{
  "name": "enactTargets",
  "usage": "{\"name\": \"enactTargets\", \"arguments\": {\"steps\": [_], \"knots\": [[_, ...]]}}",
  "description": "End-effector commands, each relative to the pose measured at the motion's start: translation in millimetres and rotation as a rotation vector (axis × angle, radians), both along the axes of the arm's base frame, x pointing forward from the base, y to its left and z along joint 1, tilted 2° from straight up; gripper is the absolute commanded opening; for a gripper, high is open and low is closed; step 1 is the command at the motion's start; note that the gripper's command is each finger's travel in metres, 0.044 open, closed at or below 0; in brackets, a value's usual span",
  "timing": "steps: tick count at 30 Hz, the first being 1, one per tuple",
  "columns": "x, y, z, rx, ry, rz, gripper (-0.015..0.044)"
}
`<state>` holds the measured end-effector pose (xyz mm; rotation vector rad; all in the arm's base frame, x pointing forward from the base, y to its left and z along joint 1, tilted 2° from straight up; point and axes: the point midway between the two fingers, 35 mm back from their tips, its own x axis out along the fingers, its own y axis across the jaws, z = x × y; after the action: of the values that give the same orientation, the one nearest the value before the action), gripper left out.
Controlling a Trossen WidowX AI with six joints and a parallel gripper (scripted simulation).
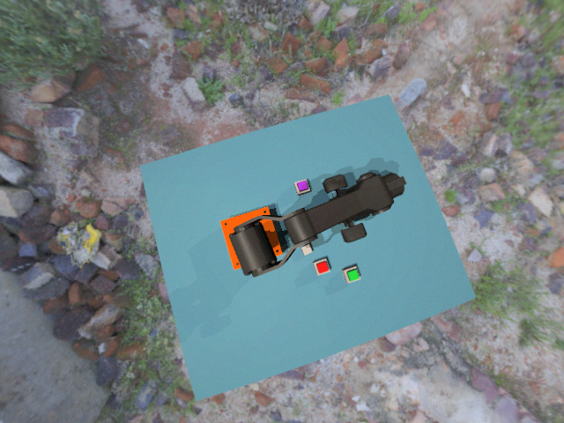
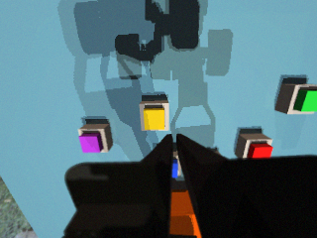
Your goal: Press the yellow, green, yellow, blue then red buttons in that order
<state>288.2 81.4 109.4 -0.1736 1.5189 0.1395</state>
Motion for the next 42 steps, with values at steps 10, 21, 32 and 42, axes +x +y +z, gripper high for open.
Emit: {"name": "enactTargets", "arguments": {"steps": [10,21,32,42], "knots": [[55.2,-192.3,11.0,-0.017,-0.007,-0.016,0.0020],[56.3,-223.7,-27.7,-0.021,-0.007,-0.016,0.0020],[56.6,-224.3,-56.1,-0.021,-0.007,-0.016,0.0020],[57.6,-225.0,-72.6,-0.021,-0.007,-0.016,0.0020]]}}
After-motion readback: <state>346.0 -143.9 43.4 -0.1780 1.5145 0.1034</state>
